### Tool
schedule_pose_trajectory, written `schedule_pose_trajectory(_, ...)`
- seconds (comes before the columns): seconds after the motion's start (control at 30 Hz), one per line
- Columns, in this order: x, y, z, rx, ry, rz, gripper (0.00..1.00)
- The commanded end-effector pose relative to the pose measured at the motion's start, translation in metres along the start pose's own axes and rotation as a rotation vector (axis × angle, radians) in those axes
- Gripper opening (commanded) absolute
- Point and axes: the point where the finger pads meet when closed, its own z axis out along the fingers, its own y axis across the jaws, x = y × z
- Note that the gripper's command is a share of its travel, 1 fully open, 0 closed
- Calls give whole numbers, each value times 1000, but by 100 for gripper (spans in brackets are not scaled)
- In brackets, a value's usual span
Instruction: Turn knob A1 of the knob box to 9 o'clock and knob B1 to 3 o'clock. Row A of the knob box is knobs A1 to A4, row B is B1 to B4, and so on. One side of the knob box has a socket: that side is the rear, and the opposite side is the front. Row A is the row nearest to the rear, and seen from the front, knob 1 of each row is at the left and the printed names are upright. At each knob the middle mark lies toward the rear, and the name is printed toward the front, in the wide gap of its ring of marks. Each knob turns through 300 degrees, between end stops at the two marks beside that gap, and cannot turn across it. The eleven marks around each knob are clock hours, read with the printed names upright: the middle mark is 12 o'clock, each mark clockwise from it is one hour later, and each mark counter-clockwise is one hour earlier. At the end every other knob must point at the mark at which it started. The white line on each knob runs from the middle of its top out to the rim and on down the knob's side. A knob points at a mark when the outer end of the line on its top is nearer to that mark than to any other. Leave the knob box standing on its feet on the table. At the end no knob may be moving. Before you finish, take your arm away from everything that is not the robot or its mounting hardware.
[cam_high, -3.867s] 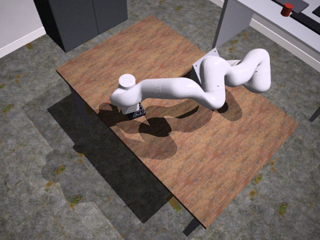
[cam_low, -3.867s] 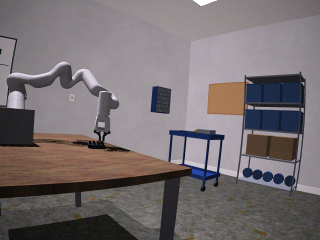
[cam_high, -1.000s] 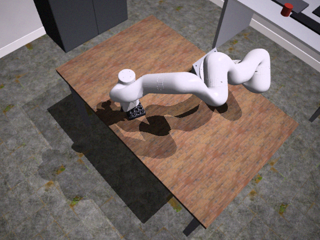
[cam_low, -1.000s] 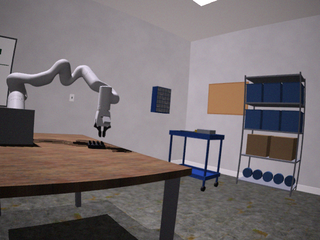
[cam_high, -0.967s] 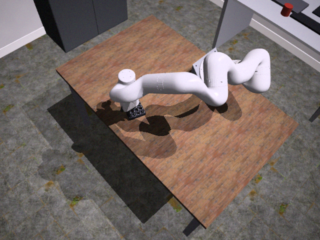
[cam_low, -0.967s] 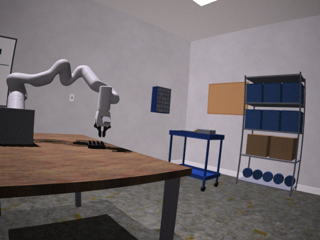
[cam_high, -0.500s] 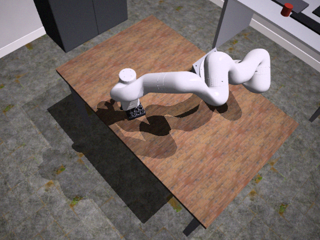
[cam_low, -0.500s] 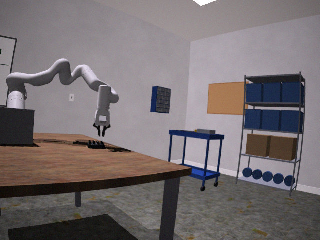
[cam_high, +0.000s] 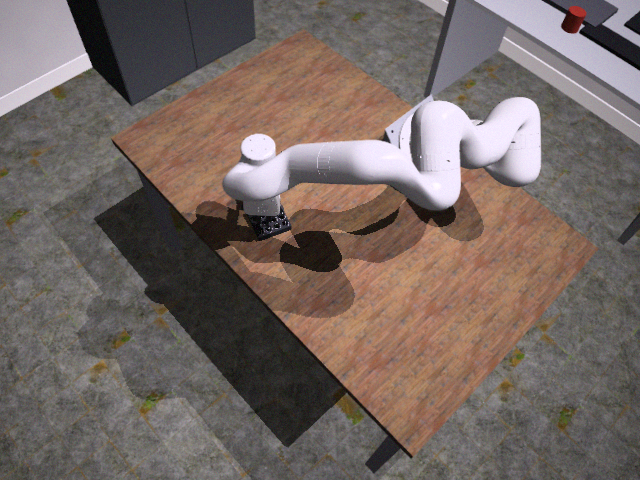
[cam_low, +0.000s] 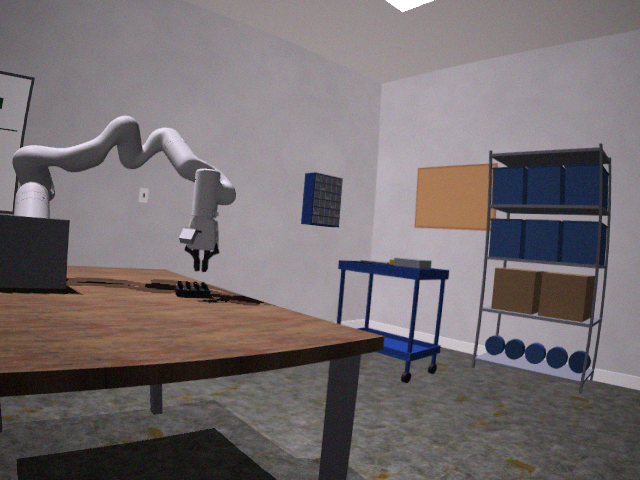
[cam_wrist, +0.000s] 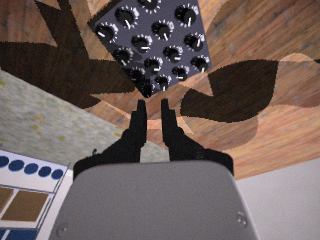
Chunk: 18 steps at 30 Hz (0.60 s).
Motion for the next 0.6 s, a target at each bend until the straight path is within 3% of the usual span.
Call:
schedule_pose_trajectory(0.0,1,1,-3,-4,7,155,19)
schedule_pose_trajectory(0.57,5,9,-9,-2,8,727,19)
